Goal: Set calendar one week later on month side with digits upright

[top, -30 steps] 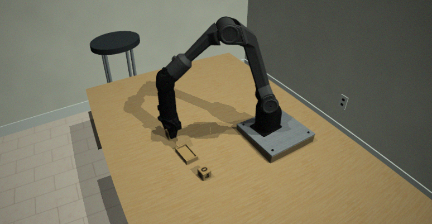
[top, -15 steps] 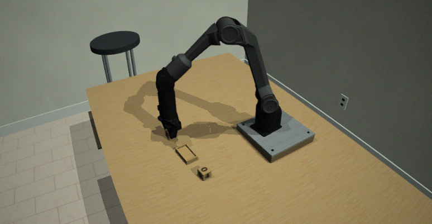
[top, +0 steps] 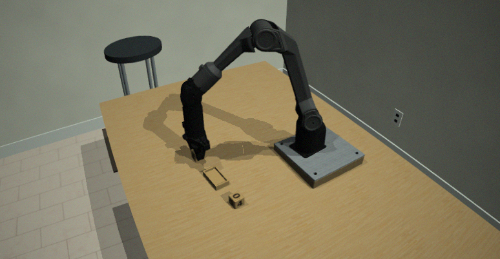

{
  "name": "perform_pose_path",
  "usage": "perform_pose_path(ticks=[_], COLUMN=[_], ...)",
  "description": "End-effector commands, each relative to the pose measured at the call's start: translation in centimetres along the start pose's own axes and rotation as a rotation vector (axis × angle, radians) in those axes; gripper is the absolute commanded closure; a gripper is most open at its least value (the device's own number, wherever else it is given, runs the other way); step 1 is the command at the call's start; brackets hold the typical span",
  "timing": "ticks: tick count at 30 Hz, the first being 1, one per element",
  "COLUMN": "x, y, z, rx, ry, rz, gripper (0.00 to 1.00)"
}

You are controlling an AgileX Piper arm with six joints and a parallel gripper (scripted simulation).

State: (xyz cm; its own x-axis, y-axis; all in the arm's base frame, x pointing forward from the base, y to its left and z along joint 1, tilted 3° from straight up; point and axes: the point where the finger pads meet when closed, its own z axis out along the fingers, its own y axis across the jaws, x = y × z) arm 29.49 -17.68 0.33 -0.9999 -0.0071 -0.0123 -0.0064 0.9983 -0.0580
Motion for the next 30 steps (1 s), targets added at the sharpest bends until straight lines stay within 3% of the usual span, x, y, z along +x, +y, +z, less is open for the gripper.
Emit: perform_pose_path(ticks=[1, 30], x=[0.08, 0.08], y=[-0.01, -0.01], z=[0.08, 0.44], rx=[0.0, 0.0], ry=[0.002, 0.002], rz=[0.001, 0.001], gripper=[0.62, 0.62])
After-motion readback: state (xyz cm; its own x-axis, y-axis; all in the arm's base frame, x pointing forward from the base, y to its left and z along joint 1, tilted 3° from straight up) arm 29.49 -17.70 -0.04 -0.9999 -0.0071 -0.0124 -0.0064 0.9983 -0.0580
